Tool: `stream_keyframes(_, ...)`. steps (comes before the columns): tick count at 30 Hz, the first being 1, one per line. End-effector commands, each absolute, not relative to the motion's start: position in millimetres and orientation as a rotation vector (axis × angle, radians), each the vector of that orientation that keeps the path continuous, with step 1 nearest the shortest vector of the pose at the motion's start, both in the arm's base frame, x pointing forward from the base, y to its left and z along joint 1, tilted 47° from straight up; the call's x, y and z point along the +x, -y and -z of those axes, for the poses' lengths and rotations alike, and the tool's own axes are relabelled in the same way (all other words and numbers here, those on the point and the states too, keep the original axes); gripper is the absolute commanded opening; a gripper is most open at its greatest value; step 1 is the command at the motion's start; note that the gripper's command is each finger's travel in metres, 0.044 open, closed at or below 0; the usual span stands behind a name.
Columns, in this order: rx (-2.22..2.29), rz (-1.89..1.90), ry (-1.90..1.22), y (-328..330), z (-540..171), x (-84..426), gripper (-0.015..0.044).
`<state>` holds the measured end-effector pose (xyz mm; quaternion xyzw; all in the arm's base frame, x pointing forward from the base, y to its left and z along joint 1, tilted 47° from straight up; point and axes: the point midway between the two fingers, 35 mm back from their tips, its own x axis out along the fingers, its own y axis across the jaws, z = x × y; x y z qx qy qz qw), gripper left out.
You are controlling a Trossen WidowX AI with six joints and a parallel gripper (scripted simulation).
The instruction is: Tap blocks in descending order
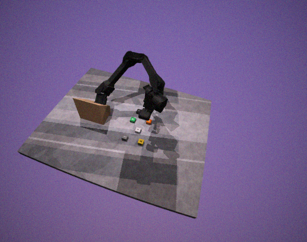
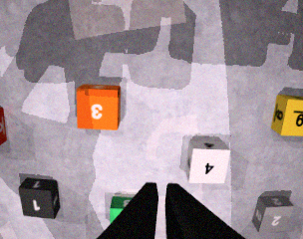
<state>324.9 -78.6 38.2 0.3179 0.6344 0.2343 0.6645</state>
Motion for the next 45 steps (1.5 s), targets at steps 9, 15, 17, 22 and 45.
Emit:
stream_keyframes(9,0.714,-0.537,-1.419,25.4,-40.8,347.5,0.002)
stream_keyframes(15,0.718,-0.542,-1.418,-4.8,-14.5,348.6,0.002)
stream_keyframes(17,0.718,-0.542,-1.418,-4.8,-14.5,348.6,0.002)
stream_keyframes(22,0.718,-0.542,-1.418,-7.5,-11.8,349.1,0.002)
stream_keyframes(45,0.719,-0.543,-1.417,-26.7,5.9,351.3,0.002)
